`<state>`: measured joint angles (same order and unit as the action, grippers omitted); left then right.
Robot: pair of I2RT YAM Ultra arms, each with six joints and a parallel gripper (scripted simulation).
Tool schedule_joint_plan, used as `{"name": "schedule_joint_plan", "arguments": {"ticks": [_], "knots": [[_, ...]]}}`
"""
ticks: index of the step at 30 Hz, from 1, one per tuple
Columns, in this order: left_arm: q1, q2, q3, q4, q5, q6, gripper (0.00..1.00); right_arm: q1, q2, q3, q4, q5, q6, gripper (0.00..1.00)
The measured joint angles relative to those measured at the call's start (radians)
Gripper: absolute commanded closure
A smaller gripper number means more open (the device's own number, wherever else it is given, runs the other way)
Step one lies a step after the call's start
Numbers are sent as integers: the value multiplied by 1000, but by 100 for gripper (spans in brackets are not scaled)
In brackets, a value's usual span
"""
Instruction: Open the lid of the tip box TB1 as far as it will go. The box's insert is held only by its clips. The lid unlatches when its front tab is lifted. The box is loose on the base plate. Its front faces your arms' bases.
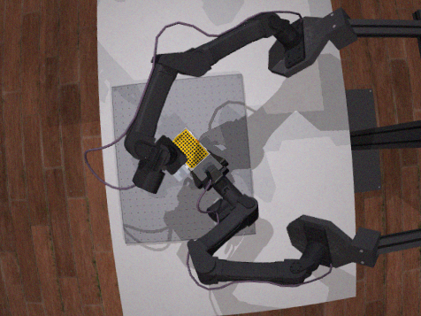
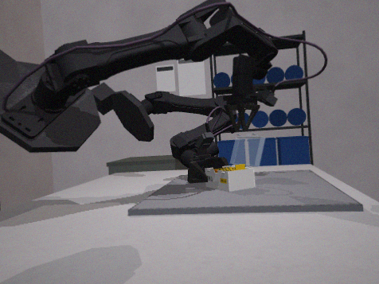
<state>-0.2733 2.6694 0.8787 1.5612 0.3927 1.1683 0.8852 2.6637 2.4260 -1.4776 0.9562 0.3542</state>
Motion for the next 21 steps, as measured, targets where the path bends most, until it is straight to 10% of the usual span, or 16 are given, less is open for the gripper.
{"name": "schedule_joint_plan", "arguments": {"ticks": [8, 12, 21], "knots": [[0, 0, 0, 0, 0, 0, 17, 36, 11, 35, -49, -1, 20, 61], [0, 0, 0, 0, 0, 0, 17, 37, 11, 42, -55, 2, 20, 16], [0, 0, 0, 0, 0, 0, 17, 38, 3, 5, 35, 37, -6, 0]]}}
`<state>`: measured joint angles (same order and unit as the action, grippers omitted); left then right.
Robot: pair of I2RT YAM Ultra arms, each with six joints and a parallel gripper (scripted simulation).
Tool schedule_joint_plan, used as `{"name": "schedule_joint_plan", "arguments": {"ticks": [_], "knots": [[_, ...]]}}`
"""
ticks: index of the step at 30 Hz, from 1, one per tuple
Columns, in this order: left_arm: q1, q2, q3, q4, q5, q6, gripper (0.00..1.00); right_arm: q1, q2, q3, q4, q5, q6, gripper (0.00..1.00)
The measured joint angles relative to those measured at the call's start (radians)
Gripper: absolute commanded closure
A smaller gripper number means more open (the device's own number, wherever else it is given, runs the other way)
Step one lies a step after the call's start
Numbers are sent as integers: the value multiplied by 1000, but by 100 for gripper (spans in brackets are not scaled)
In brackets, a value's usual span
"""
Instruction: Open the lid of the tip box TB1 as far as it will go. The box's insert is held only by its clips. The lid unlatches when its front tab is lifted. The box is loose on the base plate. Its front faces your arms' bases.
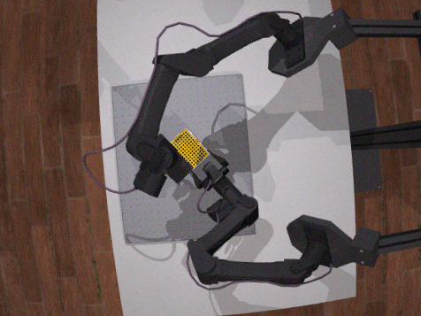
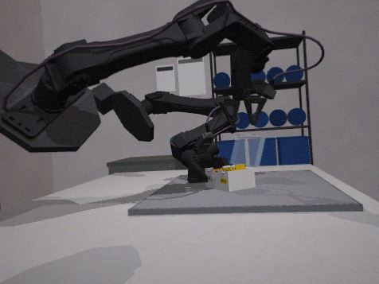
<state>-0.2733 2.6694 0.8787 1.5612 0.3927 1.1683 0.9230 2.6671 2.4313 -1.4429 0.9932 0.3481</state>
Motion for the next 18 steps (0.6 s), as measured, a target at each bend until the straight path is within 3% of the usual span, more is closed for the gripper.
{"name": "schedule_joint_plan", "arguments": {"ticks": [7, 18], "knots": [[0, 0, 0, 0, 0, 0, 17, 11, -89, -101, 170, 60, -69, 0], [0, 0, 0, 0, 0, 0, 17, 28, -240, -111, 477, 130, -238, 0]]}}
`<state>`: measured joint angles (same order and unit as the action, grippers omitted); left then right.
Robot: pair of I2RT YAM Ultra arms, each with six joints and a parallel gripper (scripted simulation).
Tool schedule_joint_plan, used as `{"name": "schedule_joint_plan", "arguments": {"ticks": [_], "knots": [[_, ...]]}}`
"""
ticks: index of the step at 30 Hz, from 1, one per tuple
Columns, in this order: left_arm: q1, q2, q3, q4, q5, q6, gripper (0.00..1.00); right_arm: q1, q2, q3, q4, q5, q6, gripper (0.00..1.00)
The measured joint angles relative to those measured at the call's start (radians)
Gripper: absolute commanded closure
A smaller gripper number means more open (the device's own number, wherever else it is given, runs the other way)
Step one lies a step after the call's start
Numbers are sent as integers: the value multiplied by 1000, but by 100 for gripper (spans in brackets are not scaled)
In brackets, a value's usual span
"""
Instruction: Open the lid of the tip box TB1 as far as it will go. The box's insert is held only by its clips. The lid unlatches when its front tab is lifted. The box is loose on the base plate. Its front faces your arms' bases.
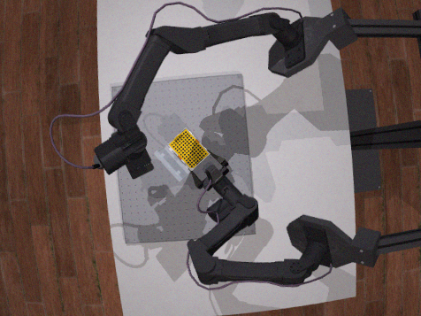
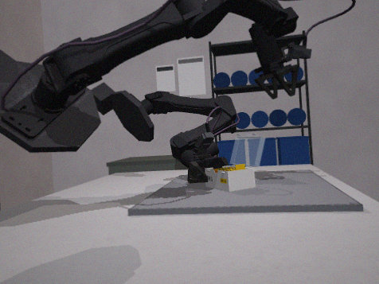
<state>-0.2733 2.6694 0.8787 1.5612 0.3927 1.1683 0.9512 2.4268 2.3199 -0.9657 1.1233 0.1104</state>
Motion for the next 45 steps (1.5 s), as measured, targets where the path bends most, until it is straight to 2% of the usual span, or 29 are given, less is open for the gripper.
{"name": "schedule_joint_plan", "arguments": {"ticks": [12, 19, 29, 40, 42, 45], "knots": [[0, 0, 0, 0, 0, 0, 17, 8, -124, -6, 348, 28, -214, 0], [0, 0, 0, 0, 0, 0, 17, 8, -179, -106, 561, 29, -343, 0], [0, 0, 0, 0, 0, 0, 17, 13, -243, -447, 808, 27, -489, 0], [0, 0, 0, 0, 0, 0, 17, 14, -258, -1011, 960, 19, -596, 0], [0, 0, 0, 0, 0, 0, 17, 14, -258, -1069, 964, 18, -612, 0], [0, 0, 0, 0, 0, 0, 17, 14, -260, -1083, 985, 18, -626, 0]]}}
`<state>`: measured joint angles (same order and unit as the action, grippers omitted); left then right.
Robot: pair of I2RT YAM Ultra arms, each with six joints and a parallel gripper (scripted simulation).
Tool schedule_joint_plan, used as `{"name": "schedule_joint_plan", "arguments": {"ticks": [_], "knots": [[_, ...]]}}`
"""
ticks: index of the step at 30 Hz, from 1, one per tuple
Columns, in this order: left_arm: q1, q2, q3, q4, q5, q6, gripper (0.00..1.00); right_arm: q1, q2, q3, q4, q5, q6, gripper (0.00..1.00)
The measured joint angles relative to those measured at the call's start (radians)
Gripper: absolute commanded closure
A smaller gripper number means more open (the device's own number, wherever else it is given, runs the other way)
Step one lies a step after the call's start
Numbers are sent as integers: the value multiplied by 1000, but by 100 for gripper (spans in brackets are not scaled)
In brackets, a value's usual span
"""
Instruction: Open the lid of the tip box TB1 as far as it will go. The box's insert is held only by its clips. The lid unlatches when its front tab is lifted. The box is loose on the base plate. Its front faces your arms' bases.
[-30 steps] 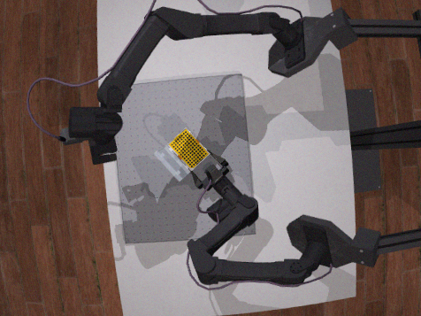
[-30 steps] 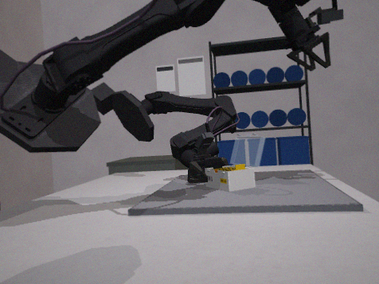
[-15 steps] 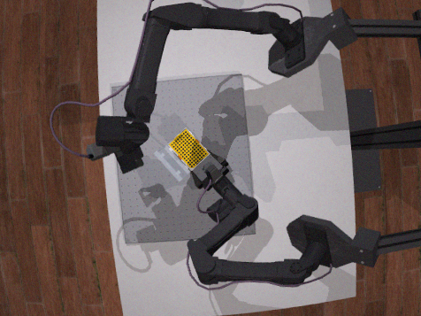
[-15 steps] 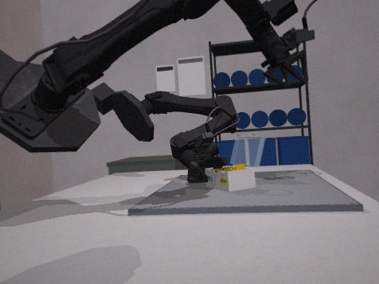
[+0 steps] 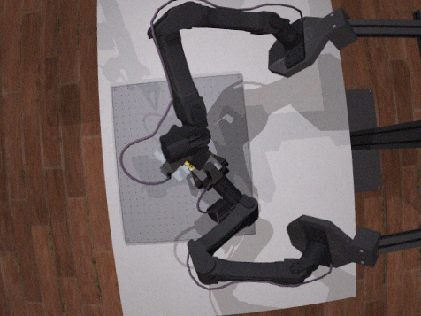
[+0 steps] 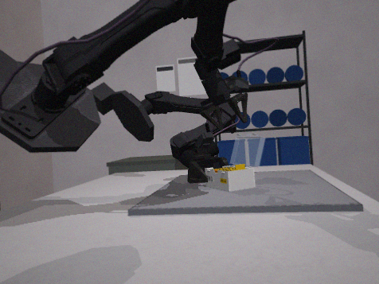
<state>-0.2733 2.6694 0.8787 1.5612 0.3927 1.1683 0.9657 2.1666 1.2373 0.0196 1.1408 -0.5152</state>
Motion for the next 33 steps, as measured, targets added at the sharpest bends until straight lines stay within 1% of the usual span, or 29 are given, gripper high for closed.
{"name": "schedule_joint_plan", "arguments": {"ticks": [7, 18, 19, 20, 25, 33], "knots": [[0, 0, 0, 0, 0, 0, 17, 0, -21, 0, 65, 0, -19, 0], [0, 0, 0, 0, 0, 0, 17, 0, -20, 0, 81, 0, -27, 0], [0, 0, 0, 0, 0, 0, 5, 0, -20, 0, 81, 0, -27, 0], [0, 0, 0, 0, 0, 0, 0, 0, -20, 0, 81, 0, -27, 0], [5, -3, -8, 2, 0, 1, 0, 0, -20, 0, 81, 0, -27, 0], [29, -41, -75, 6, 13, 12, 0, 0, -20, 0, 81, 0, -27, 0]]}}
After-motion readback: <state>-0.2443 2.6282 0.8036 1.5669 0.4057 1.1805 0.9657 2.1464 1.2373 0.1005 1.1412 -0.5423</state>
